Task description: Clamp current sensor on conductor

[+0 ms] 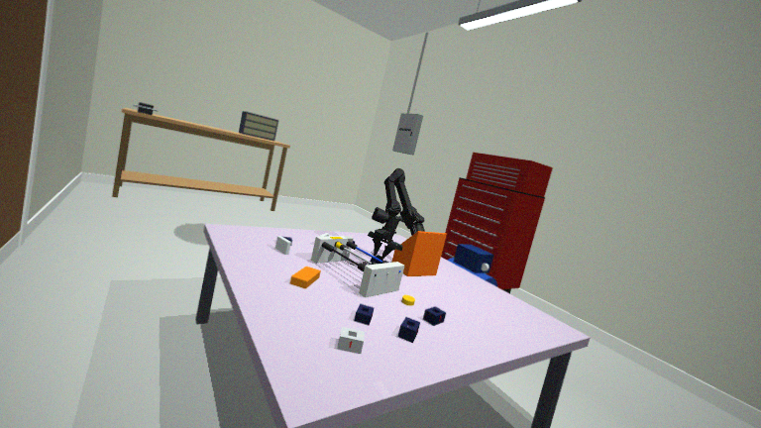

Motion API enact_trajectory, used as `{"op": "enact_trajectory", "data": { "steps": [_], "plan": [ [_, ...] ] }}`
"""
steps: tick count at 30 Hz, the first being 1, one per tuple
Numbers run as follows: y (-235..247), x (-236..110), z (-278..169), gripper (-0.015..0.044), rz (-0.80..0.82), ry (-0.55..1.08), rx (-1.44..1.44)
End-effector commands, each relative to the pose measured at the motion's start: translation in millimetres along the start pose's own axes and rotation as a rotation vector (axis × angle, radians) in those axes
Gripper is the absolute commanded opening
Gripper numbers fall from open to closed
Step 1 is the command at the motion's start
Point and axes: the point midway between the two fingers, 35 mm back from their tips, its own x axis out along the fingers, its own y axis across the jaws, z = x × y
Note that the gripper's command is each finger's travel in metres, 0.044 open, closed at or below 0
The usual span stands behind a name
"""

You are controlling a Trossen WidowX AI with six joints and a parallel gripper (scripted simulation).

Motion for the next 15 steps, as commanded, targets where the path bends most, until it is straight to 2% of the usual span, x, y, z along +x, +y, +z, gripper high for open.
{"op": "enact_trajectory", "data": {
  "steps": [1,6,12,15],
  "plan": [
    [0.0,0.0,0.1,0.0286,0.0,0.0,0.0],
    [0.6,-4.7,1.1,0.0286,0.002,0.0,0.0],
    [0.7,-50.2,-0.4,0.0286,0.005,-0.005,0.0],
    [0.0,-55.4,-1.7,0.0286,0.003,-0.006,-0.001]
  ]
}}
